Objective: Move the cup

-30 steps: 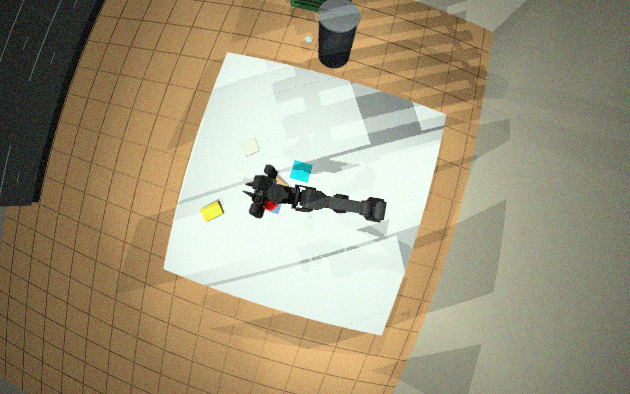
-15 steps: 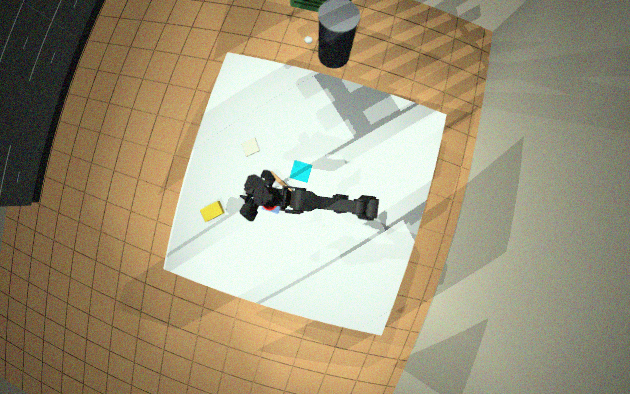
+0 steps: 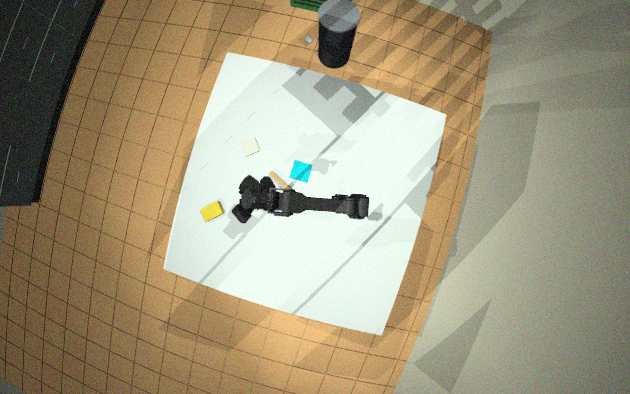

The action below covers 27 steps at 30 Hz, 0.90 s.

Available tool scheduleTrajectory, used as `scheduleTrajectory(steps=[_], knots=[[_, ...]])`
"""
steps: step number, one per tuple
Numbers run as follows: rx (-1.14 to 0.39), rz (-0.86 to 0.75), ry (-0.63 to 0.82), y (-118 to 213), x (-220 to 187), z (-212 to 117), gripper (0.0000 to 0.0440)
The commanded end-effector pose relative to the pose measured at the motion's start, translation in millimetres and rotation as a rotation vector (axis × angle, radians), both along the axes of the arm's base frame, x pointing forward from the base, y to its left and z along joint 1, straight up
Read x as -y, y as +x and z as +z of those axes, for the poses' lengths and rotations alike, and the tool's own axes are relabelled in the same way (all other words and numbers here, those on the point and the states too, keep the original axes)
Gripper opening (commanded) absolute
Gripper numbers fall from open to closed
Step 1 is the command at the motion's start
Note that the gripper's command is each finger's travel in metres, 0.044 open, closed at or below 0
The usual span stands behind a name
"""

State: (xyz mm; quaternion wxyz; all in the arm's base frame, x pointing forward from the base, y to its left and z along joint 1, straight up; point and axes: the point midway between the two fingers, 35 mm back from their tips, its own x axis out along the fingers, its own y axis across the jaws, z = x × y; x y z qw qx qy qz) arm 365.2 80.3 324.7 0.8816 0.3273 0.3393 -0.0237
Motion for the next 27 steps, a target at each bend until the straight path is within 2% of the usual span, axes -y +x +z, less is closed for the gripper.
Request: scheduleTrajectory(steps=[1, 17, 27], knots=[[-0.063, -0.021, 0.037, 1.0, -5.4, -4.6, 0.014], [-0.322, -0.14, 0.103, -1.5, -14.2, -32.8, 0.0124], [-0.483, -0.212, 0.079, -5.6, -11.1, -62.3, 0.014]])
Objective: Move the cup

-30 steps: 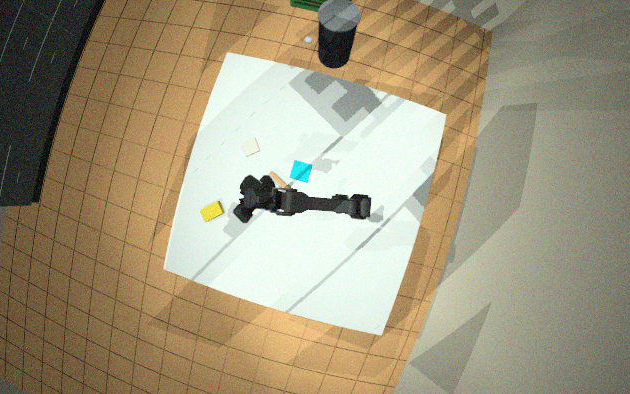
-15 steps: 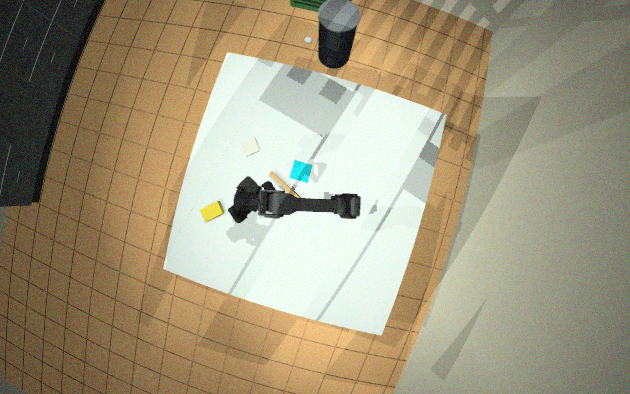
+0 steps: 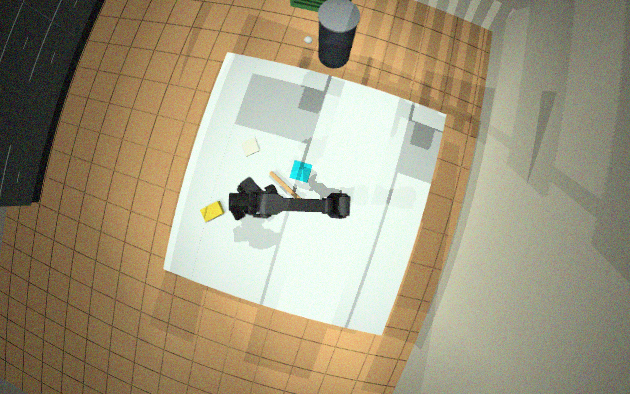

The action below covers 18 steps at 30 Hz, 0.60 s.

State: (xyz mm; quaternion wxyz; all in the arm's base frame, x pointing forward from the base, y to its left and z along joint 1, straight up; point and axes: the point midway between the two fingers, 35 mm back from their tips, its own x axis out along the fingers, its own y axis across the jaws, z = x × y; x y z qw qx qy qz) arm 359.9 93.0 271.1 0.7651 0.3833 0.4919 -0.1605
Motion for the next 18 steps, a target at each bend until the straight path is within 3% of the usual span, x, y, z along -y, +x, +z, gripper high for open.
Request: scheduleTrajectory(steps=[1, 18], knots=[[-0.063, -0.026, -0.015, -1.0, 1.9, -11.8, 0.014], [-0.343, -0.074, -0.102, -18.6, 9.9, -62.6, 0.0157]])
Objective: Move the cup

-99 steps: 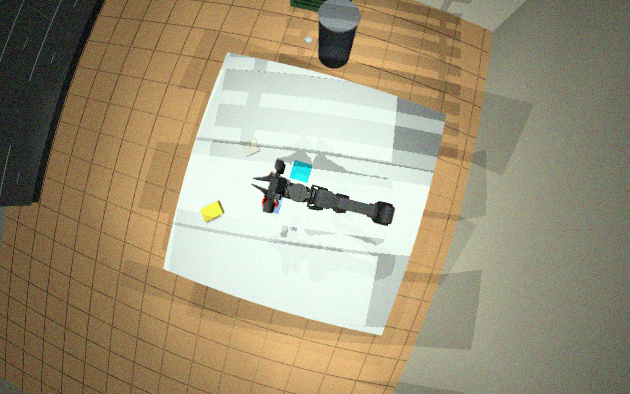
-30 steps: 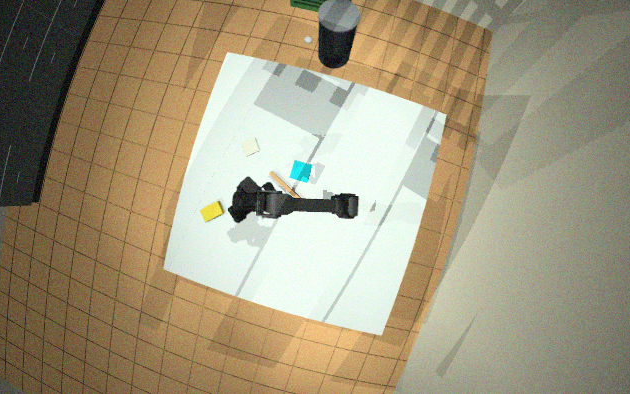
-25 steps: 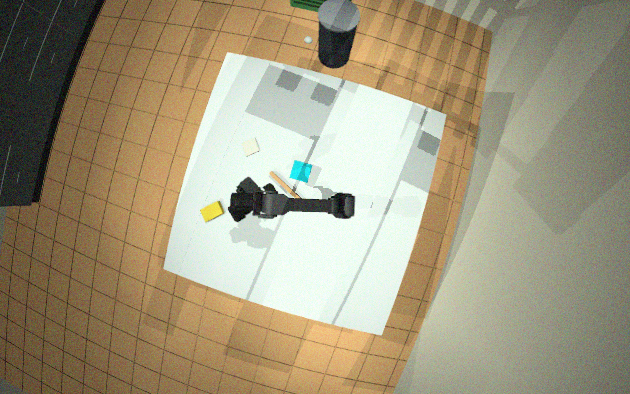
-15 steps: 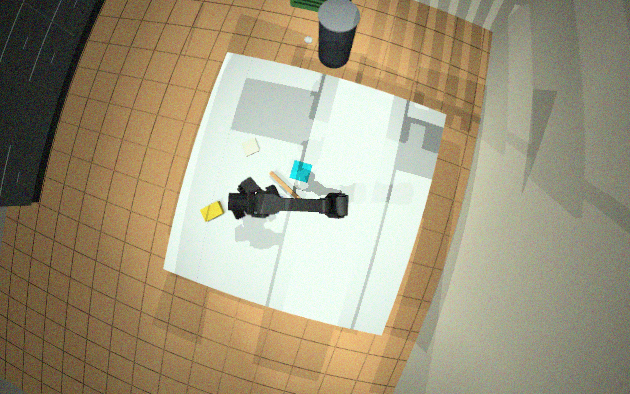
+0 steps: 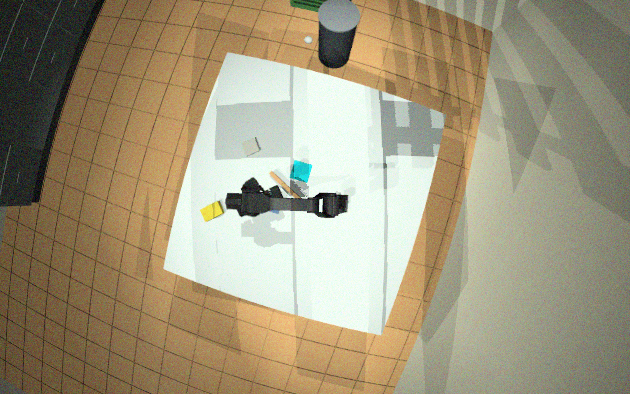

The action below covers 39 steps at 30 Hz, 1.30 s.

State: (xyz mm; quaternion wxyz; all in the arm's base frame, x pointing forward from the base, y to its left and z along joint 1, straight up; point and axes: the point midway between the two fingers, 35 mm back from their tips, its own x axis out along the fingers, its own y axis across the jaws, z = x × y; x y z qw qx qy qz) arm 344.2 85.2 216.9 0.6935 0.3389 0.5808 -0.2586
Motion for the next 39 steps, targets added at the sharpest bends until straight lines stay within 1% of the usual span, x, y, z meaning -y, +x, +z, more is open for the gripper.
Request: scheduleTrajectory(steps=[1, 8, 16, 28, 39], knots=[[-0.062, -0.013, -0.026, -4.1, 2.6, -11.2, 0.0158], [-0.161, -0.03, -0.066, -11.6, 6.0, -30.9, 0.0166], [-0.233, -0.048, -0.106, -16.4, 8.3, -55.0, 0.0171], [-0.305, -0.057, -0.15, -20.1, 10.8, -94.0, 0.0186], [-0.35, -0.021, -0.171, -23.6, 12.9, -133.3, 0.0191]])
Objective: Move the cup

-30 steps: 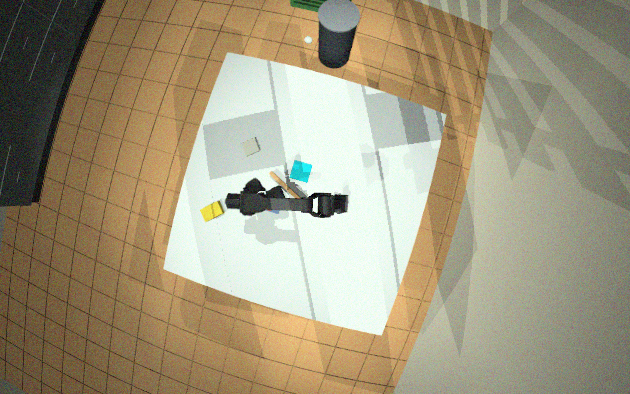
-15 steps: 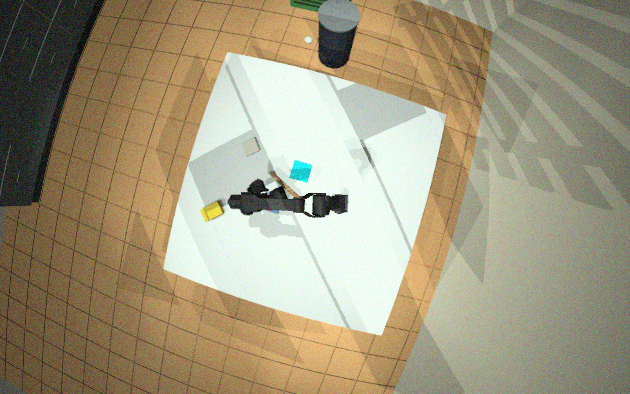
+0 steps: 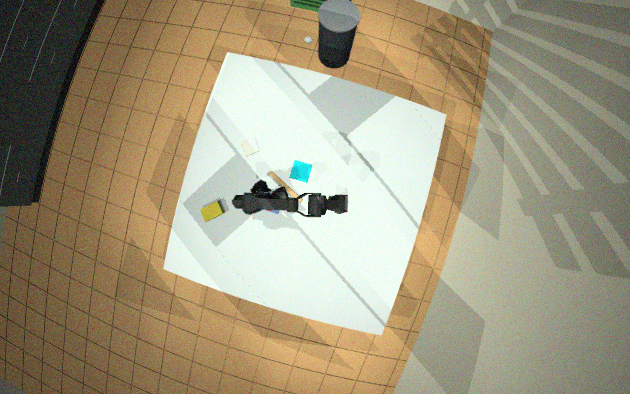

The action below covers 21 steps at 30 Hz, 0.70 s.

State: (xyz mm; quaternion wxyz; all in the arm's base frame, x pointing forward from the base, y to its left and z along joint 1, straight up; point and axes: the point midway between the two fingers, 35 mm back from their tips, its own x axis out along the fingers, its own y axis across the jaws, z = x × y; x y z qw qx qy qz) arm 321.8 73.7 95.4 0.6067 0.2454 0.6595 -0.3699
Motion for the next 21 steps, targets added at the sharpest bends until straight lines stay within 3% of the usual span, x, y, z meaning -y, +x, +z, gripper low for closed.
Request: scheduleTrajectory(steps=[1, 5, 13, 21], knots=[[-0.02, 0.023, -0.008, -1.7, 1.6, -15.6, 0.0191], [-0.037, 0.051, -0.001, -3.7, 1.6, -29.7, 0.019], [-0.043, 0.1, -0.002, -6.7, 5.2, -39.9, 0.0006], [-0.037, 0.091, -0.005, -9.6, 8.5, -32.2, 0.0]])
